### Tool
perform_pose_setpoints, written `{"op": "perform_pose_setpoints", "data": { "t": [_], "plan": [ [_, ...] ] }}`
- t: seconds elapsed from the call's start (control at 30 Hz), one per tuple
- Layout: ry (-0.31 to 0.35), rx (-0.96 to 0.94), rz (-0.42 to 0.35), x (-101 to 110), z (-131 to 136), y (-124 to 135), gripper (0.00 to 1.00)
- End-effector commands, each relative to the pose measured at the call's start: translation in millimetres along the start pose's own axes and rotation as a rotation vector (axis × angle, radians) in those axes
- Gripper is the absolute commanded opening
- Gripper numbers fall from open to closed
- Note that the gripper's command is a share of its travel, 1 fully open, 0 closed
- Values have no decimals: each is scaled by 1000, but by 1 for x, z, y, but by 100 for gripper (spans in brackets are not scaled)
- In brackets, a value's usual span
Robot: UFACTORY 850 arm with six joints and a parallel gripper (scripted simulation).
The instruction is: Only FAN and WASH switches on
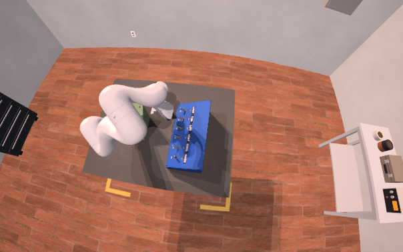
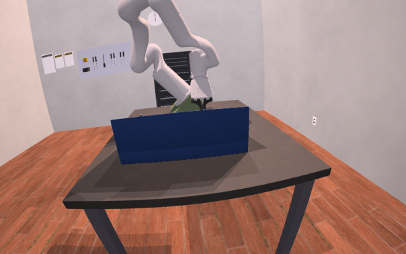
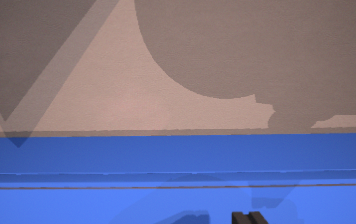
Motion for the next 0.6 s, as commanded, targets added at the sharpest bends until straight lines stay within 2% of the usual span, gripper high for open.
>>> {"op": "perform_pose_setpoints", "data": {
  "t": [0.0,0.57],
  "plan": [
    [0,-1,-1,0,0,1,0],
    [0,-1,-1,0,-1,5,0]
  ]
}}
Point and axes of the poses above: the point where the finger pads meet when closed, its own x axis back along the fingers, its own z axis across the jaws, y = z × x, the point moved 3 cm from there along x, back along the fingers, and after that the axes turned 10 degrees about x, right-handed, at the moved point
